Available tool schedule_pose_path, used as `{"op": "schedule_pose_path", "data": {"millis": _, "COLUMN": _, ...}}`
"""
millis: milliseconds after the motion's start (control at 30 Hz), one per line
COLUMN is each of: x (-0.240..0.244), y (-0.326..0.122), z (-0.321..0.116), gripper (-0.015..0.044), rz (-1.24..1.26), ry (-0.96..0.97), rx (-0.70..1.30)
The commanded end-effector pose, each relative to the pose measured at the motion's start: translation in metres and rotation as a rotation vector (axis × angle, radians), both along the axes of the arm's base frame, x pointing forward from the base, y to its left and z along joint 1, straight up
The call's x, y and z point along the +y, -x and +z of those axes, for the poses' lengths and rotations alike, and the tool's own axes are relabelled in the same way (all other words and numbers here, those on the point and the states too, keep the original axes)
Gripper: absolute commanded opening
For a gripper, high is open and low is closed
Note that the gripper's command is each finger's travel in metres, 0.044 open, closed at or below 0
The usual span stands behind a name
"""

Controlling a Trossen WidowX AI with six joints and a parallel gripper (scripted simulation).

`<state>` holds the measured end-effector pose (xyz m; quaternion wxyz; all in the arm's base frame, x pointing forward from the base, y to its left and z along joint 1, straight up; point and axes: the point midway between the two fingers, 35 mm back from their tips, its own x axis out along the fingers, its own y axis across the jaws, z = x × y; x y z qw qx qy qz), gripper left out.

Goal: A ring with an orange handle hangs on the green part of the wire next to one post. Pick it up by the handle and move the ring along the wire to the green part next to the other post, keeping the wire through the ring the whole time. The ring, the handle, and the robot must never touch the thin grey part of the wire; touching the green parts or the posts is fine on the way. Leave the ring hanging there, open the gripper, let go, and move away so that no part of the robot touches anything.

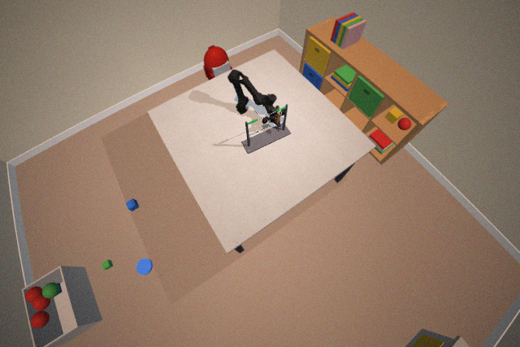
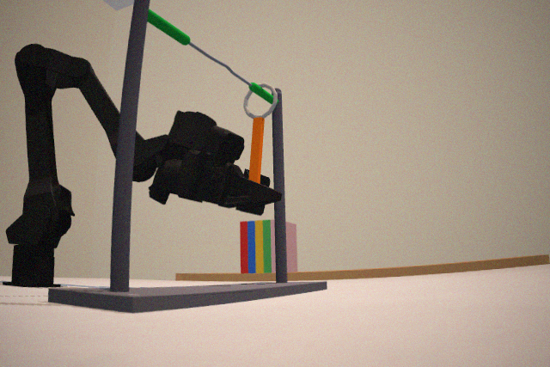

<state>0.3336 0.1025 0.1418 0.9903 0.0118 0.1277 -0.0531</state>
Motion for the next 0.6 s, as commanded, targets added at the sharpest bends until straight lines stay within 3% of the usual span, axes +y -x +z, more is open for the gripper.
{"op": "schedule_pose_path", "data": {"millis": 0, "x": 0.0, "y": 0.0, "z": 0.0, "gripper": 0.0086, "rz": 0.0, "ry": 0.0, "rx": 0.0}}
{"op": "schedule_pose_path", "data": {"millis": 100, "x": 0.0, "y": 0.001, "z": 0.0, "gripper": 0.016, "rz": 0.0, "ry": 0.0, "rx": 0.0}}
{"op": "schedule_pose_path", "data": {"millis": 567, "x": 0.005, "y": 0.038, "z": 0.01, "gripper": 0.016, "rz": -0.003, "ry": -0.004, "rx": 0.003}}
